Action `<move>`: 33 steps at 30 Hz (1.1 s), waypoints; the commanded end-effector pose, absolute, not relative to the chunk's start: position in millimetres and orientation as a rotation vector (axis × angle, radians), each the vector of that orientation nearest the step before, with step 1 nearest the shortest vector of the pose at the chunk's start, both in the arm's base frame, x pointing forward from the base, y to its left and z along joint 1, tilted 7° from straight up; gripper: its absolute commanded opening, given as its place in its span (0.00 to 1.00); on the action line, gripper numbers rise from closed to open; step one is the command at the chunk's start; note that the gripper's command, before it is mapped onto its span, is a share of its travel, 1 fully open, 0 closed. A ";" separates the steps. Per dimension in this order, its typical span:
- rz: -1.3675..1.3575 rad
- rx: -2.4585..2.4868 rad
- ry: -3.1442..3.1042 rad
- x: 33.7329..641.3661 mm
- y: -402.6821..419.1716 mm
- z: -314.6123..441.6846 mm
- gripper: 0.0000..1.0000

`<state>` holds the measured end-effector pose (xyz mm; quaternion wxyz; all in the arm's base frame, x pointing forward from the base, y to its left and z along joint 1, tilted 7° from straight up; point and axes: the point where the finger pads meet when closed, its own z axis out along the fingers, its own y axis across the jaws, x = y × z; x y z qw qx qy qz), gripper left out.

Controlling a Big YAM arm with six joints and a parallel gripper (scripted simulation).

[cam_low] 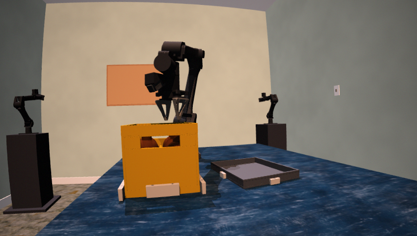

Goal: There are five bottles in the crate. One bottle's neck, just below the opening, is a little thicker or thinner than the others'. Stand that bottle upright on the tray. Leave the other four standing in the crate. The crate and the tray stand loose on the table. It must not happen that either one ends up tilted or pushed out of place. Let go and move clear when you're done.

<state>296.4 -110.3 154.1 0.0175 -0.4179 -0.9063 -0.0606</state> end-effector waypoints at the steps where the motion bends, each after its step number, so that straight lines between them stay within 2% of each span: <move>1: -0.188 -1.310 -2.832 307.3 -112.7 156.5 0.61; 33: -0.187 -1.306 -2.827 304.0 -110.9 154.1 0.61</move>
